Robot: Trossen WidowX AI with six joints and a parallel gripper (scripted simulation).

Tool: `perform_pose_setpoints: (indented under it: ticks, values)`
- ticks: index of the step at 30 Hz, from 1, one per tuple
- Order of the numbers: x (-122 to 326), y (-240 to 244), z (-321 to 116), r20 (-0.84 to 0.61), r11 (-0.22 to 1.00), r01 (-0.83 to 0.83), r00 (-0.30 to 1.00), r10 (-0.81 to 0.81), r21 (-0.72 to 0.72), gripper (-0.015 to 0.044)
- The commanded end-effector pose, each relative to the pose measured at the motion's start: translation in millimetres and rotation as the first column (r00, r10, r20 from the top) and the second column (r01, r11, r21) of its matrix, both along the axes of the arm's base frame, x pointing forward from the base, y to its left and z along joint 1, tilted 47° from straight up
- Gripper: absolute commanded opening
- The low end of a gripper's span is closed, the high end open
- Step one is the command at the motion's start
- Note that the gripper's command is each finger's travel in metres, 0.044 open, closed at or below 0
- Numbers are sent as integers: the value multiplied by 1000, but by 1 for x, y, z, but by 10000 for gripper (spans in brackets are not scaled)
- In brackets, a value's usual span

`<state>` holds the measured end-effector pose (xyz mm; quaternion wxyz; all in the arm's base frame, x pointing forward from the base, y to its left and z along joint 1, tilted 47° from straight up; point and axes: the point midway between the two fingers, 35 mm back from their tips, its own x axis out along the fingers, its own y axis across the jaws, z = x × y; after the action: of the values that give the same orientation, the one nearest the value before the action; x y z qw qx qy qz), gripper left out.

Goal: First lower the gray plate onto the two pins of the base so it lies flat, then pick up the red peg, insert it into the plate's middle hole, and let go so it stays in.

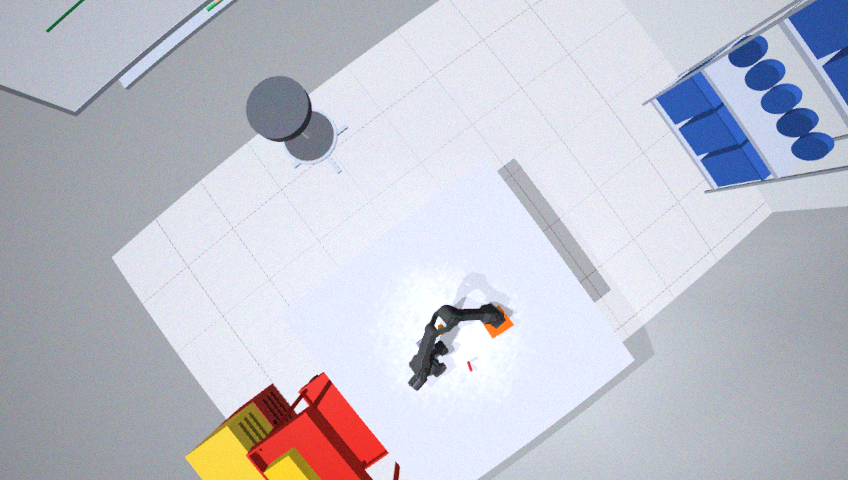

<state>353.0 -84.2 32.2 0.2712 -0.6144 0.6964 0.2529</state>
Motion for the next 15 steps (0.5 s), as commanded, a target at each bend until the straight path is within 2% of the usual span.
perform_pose_setpoints:
  ticks: [1, 4, 11, 15]
  values:
    - [0, 1, 0, 1, 1000, 0, 1000, 0, 0, 440]
    - [3, 8, 6, 1, 1000, -1, 1000, 1, 2, 440]
    - [12, 80, 73, -3, 1000, -6, 1000, 6, 2, 440]
    - [16, 86, 80, -1, 1000, -8, 1000, 8, 0, 440]
